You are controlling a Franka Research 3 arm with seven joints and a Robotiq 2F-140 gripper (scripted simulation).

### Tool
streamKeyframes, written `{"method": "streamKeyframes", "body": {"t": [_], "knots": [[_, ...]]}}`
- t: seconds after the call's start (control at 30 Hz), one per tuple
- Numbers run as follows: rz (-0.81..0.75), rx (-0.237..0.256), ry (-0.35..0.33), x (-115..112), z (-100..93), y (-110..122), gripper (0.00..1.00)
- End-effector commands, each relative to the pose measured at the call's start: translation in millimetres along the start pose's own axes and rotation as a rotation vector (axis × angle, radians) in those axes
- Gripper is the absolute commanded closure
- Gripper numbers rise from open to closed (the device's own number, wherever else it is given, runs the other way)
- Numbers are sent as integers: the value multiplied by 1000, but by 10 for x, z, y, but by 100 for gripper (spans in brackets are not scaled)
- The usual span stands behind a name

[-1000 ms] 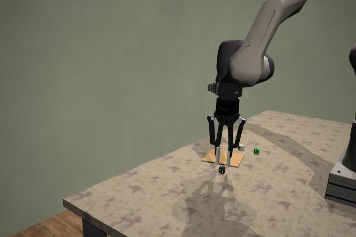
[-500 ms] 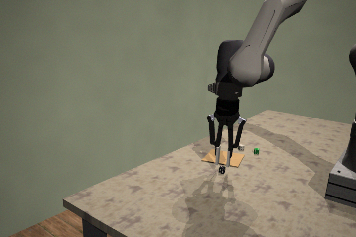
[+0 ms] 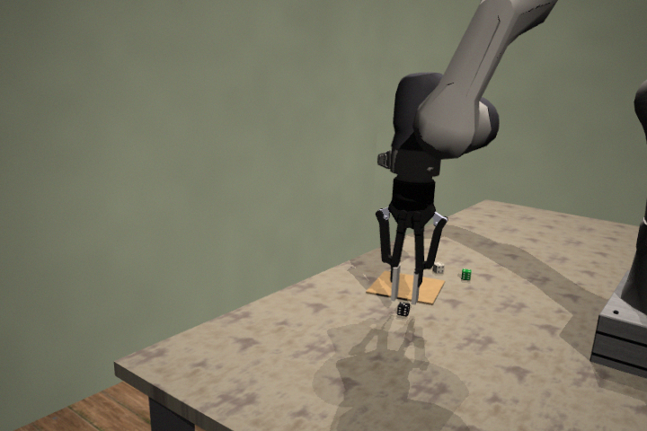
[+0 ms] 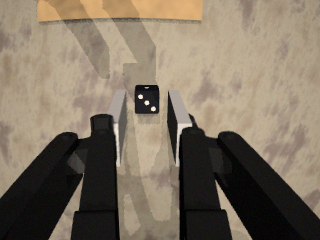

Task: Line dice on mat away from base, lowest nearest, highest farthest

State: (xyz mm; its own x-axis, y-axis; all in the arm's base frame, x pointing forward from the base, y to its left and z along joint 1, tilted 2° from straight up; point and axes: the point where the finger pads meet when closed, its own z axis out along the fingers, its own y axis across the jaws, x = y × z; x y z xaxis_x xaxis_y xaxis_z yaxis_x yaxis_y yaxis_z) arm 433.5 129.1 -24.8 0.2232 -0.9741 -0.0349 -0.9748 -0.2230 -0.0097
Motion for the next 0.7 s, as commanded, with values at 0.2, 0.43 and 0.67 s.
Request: {"method": "streamKeyframes", "body": {"t": [0.2,0.43,0.67], "knots": [[-1,1,0,2,70,1,79],[-1,1,0,2,148,1,79],[-1,1,0,2,238,0,79]]}}
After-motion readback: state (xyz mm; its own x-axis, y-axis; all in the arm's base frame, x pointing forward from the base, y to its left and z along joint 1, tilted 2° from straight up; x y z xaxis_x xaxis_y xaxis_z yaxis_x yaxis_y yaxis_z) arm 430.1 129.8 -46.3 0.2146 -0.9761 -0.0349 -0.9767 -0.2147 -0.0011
